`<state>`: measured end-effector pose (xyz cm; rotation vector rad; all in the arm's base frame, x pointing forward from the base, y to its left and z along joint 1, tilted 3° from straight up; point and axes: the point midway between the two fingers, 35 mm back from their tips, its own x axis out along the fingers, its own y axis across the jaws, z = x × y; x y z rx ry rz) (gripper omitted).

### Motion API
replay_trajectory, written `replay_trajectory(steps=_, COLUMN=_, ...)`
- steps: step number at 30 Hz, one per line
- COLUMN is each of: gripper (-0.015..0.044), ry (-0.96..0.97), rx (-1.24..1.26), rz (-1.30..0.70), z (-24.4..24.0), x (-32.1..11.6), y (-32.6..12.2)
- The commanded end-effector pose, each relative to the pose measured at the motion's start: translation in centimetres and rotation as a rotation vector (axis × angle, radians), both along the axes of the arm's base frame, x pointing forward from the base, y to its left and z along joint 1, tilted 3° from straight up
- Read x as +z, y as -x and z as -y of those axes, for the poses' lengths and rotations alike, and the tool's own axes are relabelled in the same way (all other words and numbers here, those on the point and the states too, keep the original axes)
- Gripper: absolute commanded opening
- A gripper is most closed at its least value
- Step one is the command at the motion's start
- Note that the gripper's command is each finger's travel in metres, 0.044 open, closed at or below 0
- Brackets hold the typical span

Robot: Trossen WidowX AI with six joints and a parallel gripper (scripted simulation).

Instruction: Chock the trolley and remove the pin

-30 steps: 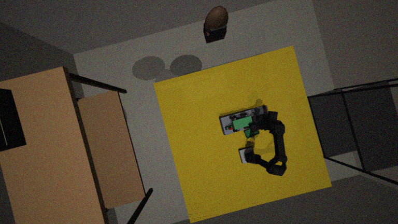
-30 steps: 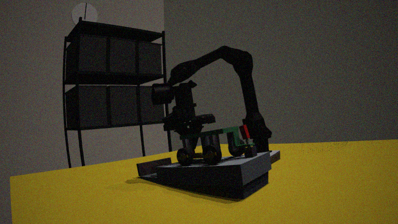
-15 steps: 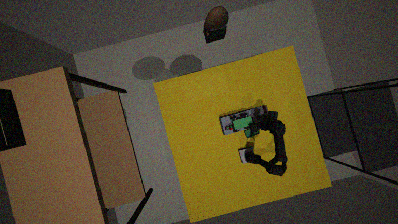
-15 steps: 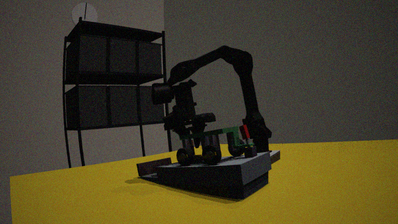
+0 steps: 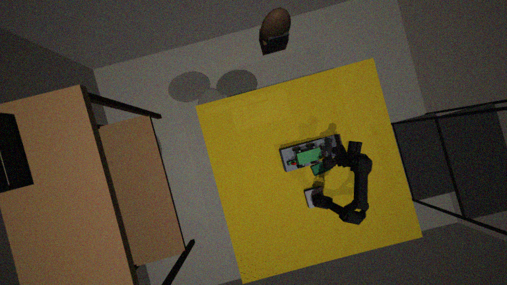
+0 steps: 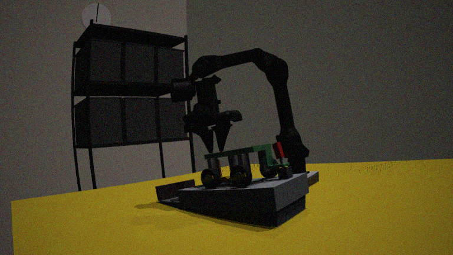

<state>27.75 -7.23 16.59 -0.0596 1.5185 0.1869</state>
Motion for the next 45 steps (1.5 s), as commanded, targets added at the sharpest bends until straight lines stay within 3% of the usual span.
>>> replay_trajectory(steps=1, gripper=0.0216, ry=0.000, rx=0.000, rz=0.000, z=0.0, x=0.0, y=0.0)
replay_trajectory(steps=4, gripper=0.0295, ry=0.000, rx=0.000, rz=0.000, z=0.0, x=0.0, y=0.0)
replay_trajectory(steps=8, gripper=0.0190, ry=0.024, rx=-0.062, rz=0.100, z=-0.6, x=1.8, y=-1.5)
replay_trajectory(steps=26, gripper=0.0190, ry=-0.132, rx=-0.687, rz=-0.007, z=-9.4, x=2.9, y=-2.5)
replay_trajectory(steps=45, gripper=0.0190, ry=-0.211, rx=-1.340, rz=-0.228, z=-18.6, x=4.2, y=-0.7)
